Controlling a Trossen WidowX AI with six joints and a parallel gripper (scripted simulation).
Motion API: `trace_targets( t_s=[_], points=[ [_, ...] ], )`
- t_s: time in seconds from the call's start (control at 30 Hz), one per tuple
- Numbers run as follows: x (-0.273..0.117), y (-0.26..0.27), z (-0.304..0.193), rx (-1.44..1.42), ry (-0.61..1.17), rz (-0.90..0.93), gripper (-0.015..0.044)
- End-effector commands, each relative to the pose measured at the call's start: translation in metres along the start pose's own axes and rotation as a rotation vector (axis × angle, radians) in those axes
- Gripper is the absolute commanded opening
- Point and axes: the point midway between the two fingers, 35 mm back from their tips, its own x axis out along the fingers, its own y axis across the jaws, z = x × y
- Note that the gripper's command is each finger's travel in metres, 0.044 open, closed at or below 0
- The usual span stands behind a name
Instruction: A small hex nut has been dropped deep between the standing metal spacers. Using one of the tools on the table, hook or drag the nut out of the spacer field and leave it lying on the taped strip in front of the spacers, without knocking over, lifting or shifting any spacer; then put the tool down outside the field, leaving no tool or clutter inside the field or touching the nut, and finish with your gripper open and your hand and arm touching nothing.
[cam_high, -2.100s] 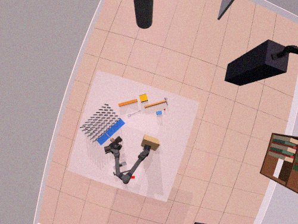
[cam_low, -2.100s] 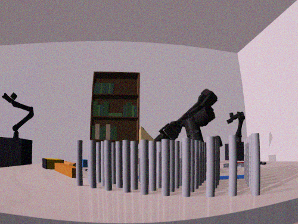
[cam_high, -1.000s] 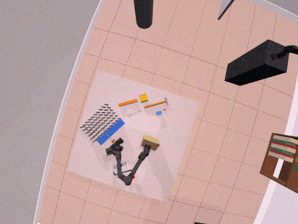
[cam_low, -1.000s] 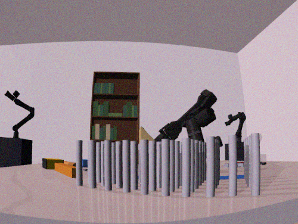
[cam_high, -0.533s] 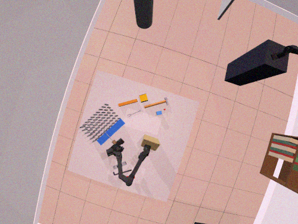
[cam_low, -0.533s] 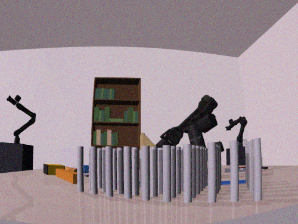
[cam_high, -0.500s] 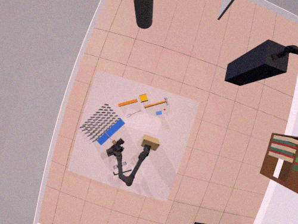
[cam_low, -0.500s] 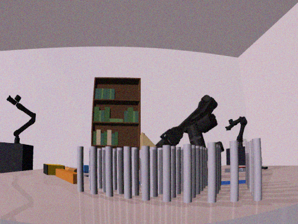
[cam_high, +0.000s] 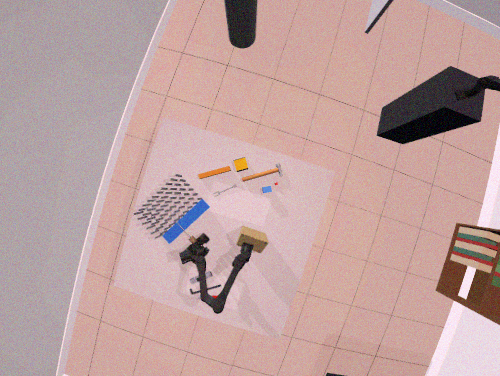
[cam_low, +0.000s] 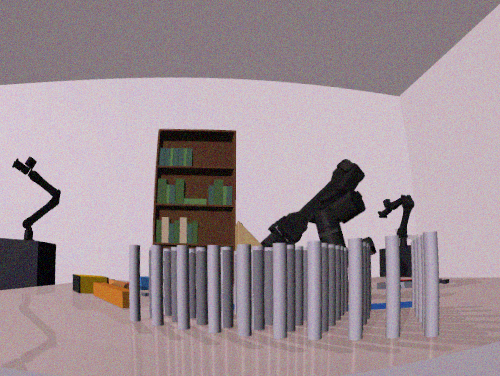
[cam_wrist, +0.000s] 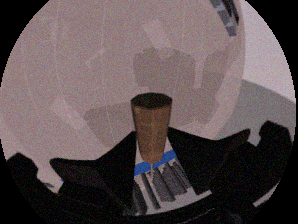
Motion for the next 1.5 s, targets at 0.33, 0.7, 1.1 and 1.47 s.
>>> trace_targets(
  t_s=[0.33, 0.7, 1.1, 1.47],
  points=[
    [-0.003, 0.0, 0.008, 0.003, 0.003, -0.001, 0.0],
    [-0.005, 0.0, 0.015, 0.003, 0.003, -0.001, 0.0],
    [-0.007, 0.0, 0.022, 0.003, 0.002, -0.001, 0.0],
    [-0.008, 0.0, 0.028, 0.004, 0.002, -0.001, 0.0]
  ],
)
